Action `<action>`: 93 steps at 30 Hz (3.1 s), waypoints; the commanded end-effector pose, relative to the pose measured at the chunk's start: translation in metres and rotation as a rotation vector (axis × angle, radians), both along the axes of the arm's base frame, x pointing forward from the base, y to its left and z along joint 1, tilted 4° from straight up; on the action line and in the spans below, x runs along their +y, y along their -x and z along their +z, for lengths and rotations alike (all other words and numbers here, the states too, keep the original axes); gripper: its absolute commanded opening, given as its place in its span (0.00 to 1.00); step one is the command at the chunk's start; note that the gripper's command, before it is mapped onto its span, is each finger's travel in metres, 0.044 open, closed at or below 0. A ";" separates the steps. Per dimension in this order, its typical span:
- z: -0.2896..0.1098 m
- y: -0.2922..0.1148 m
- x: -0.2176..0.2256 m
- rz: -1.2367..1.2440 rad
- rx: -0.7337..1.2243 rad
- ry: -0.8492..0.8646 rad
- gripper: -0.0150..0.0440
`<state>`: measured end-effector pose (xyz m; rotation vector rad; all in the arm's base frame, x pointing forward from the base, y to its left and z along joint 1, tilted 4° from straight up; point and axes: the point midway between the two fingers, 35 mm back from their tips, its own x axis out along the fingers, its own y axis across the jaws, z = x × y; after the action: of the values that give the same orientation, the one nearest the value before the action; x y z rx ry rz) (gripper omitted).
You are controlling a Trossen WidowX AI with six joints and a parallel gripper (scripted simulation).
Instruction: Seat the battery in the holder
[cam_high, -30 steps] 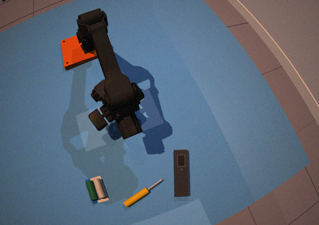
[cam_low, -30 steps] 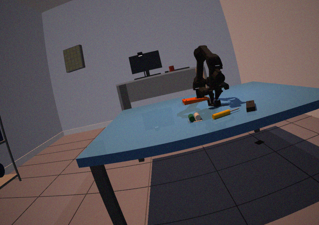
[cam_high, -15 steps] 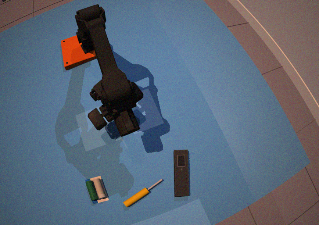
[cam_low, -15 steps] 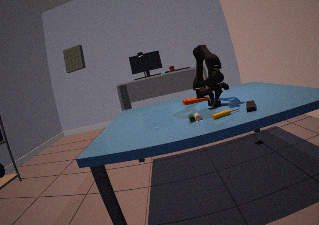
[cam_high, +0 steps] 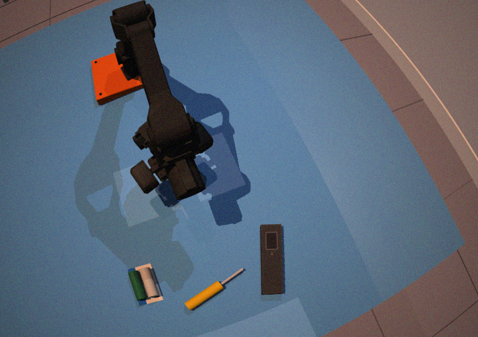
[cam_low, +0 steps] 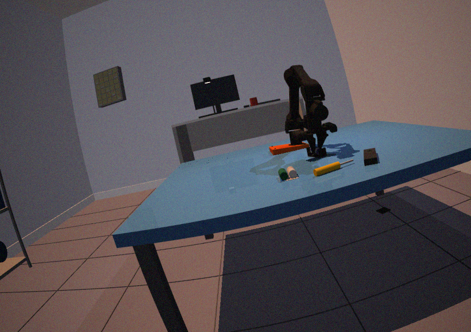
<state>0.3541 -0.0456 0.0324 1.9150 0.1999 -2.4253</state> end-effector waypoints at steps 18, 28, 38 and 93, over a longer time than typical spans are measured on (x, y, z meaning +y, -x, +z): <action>-0.003 0.001 0.000 -0.003 -0.097 -0.015 0.40; -0.004 0.003 0.000 -0.006 -0.138 -0.019 0.40; -0.005 0.005 0.001 -0.007 -0.178 -0.022 0.40; -0.004 0.021 -0.001 -0.008 -0.229 -0.017 0.57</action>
<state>0.3333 -0.0467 0.0259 2.1845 0.1990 -2.1903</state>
